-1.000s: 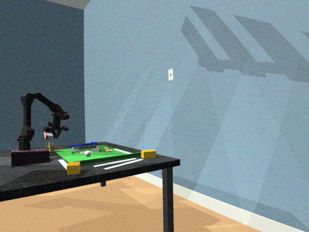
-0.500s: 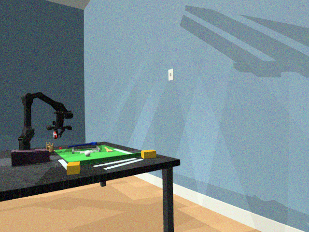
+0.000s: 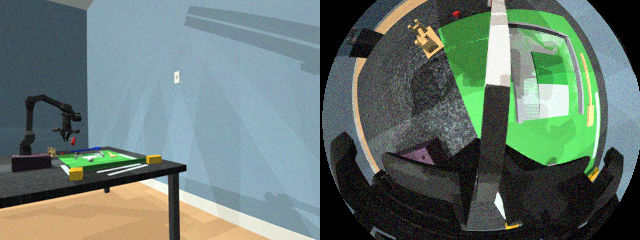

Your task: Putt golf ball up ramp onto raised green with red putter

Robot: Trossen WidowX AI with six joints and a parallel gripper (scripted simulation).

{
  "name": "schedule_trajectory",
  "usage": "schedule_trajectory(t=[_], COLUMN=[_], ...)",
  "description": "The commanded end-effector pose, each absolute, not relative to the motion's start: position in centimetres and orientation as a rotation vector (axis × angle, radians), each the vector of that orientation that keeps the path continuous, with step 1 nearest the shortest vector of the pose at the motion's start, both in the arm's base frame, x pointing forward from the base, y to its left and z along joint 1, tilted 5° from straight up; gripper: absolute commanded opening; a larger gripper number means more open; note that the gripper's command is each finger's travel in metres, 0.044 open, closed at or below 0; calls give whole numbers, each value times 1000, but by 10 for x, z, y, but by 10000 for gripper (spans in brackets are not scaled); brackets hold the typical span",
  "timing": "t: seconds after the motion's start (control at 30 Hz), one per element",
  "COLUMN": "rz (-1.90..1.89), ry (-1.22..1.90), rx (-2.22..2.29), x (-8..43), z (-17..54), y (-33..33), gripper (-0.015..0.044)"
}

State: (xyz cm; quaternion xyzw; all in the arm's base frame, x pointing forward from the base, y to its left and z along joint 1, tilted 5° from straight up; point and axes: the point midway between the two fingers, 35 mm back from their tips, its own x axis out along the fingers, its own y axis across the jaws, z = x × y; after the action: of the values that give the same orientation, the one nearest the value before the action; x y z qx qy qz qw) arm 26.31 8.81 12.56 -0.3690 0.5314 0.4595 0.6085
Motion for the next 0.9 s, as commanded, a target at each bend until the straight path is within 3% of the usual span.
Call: schedule_trajectory(t=[0.0, 0.87], rz=[953, 379], ry=[1298, 1621], rx=[-767, -253], x=[270, 254], z=[131, 153], y=[64, -70], gripper=[0, 0])
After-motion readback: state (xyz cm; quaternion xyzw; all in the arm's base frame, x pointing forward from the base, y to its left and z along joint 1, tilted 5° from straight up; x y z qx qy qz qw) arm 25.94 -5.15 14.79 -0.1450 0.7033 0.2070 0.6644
